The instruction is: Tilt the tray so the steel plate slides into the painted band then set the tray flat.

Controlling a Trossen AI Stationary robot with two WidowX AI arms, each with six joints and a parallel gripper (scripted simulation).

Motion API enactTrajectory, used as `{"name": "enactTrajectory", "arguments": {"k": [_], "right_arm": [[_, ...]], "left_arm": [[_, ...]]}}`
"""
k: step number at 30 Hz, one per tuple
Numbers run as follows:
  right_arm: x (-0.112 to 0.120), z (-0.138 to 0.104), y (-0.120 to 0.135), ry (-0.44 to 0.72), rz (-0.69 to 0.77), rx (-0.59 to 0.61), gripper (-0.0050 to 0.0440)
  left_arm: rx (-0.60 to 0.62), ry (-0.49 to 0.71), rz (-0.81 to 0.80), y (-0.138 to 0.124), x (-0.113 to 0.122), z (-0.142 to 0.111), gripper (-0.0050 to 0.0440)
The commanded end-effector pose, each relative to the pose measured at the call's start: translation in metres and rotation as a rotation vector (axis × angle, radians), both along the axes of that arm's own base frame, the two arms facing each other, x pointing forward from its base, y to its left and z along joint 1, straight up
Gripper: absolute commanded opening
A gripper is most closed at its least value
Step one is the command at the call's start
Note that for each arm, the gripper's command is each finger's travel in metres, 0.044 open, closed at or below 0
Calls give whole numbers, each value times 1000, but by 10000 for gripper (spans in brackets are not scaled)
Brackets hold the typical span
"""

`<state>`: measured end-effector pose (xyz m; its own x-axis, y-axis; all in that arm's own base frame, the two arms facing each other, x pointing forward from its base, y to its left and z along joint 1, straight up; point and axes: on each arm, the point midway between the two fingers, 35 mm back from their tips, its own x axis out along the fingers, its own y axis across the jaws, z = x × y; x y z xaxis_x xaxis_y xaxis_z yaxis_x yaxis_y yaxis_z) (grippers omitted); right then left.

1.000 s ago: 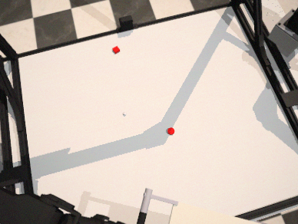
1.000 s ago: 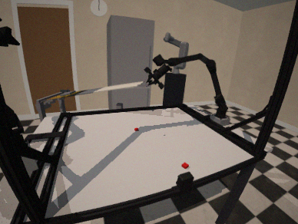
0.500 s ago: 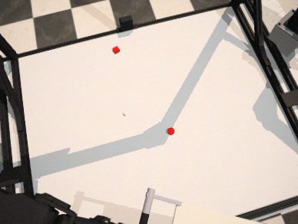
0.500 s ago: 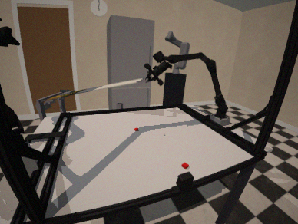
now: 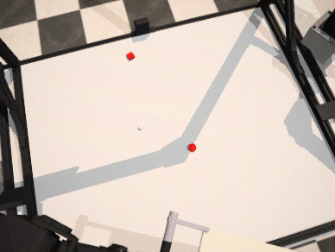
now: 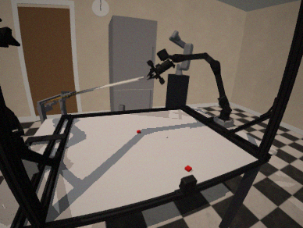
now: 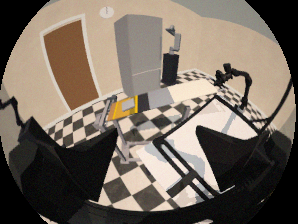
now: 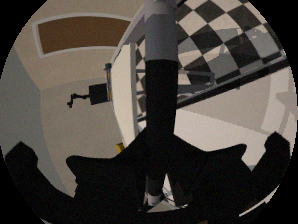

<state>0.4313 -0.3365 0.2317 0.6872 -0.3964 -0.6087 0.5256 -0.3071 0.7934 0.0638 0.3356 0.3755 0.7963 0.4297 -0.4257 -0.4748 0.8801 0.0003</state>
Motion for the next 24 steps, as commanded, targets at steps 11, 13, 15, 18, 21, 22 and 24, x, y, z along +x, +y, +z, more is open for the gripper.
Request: {"name": "enactTrajectory", "arguments": {"k": [11,13,15,18,21,22,24], "right_arm": [[3,27,-2,-73,-4,-45,0],[3,28,-2,-73,-4,-46,0],[4,29,-3,-74,-4,-46,0],[4,32,-3,-78,-4,-48,0],[5,34,-3,-82,-4,-51,0],[5,35,-3,-84,-4,-52,0],[5,36,-4,-87,-4,-54,0]], "left_arm": [[0,-2,0,0,0,0,440],[0,-2,0,0,0,0,440],[0,-2,0,0,0,0,440],[0,-2,0,0,0,0,440],[0,-2,0,0,0,0,440],[0,-2,0,0,0,0,440],[0,-2,0,0,0,0,440]]}}
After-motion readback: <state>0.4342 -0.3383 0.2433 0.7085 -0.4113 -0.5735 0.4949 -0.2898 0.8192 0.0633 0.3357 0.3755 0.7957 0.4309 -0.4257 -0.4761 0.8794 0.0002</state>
